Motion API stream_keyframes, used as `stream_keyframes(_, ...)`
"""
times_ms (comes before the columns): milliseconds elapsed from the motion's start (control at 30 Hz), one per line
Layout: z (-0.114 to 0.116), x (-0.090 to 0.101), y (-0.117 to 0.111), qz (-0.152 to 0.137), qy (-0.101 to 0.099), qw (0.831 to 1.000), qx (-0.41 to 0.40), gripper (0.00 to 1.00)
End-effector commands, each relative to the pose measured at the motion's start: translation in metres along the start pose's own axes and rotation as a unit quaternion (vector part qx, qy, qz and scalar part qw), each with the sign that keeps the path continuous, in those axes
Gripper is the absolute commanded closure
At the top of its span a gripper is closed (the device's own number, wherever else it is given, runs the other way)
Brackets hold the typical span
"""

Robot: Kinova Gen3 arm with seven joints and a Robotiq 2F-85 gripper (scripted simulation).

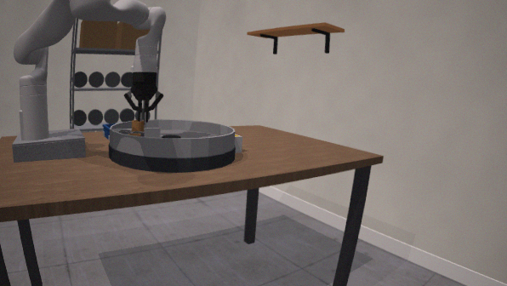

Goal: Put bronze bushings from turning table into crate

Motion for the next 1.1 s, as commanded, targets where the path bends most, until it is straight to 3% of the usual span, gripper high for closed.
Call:
stream_keyframes(0, 0.0002, 0.0061, 0.0, 0.0, 0.001, 1.0, 0.001, 1.0)
stream_keyframes(1067, 0.001, 0.0116, 0.0002, 0.001, 0.0, 1.0, 0.0, 1.0)
Point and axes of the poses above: the point where the finger pads meet when closed, its own x axis back along the fingers, its own z axis across the jaws, y = z × x, the point moved 9 cm from there along x, back along the fingers, and after that the axes turned 13 degrees about -x, right-handed, at the moved point
